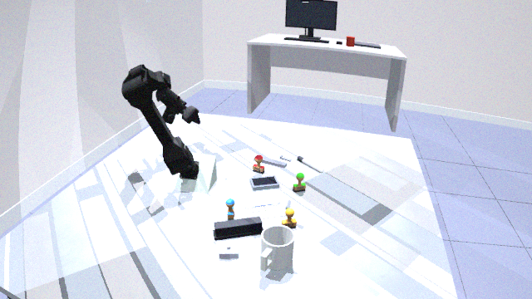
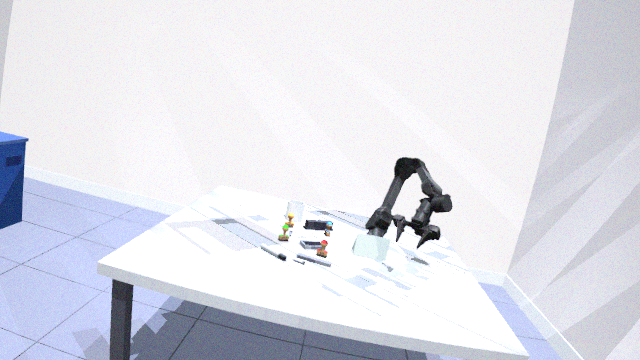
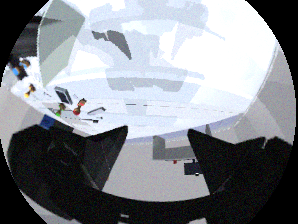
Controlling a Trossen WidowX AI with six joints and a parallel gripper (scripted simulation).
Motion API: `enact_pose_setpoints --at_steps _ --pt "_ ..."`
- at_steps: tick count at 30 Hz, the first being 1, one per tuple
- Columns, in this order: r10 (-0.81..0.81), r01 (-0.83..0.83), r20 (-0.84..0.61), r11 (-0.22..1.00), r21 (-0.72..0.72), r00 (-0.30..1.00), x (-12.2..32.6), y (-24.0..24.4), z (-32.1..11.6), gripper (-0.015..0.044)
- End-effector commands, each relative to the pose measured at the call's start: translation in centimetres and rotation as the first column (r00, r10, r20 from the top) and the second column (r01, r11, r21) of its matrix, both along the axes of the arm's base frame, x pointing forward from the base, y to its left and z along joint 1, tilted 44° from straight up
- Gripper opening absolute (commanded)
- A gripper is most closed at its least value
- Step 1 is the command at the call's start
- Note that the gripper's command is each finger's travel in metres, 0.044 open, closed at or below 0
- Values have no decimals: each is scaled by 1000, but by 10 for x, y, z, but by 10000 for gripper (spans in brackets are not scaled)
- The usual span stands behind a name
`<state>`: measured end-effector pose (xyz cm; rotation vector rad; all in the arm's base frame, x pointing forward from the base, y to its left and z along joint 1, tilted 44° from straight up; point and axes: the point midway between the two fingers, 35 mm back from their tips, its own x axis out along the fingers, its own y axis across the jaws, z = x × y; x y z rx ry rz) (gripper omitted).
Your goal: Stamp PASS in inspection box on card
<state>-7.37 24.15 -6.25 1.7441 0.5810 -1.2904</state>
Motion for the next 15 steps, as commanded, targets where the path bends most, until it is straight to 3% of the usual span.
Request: enact_pose_setpoints --at_steps 1,7,11,15 --pt "-7 7 -2 1000 -3 1000 2 0 -1 374" --pt "-308 308 17 951 30 951 41 12 -4 222" --pt "-544 536 54 837 108 838 71 24 1 222" --pt "-823 793 84 565 226 562 126 32 10 222"
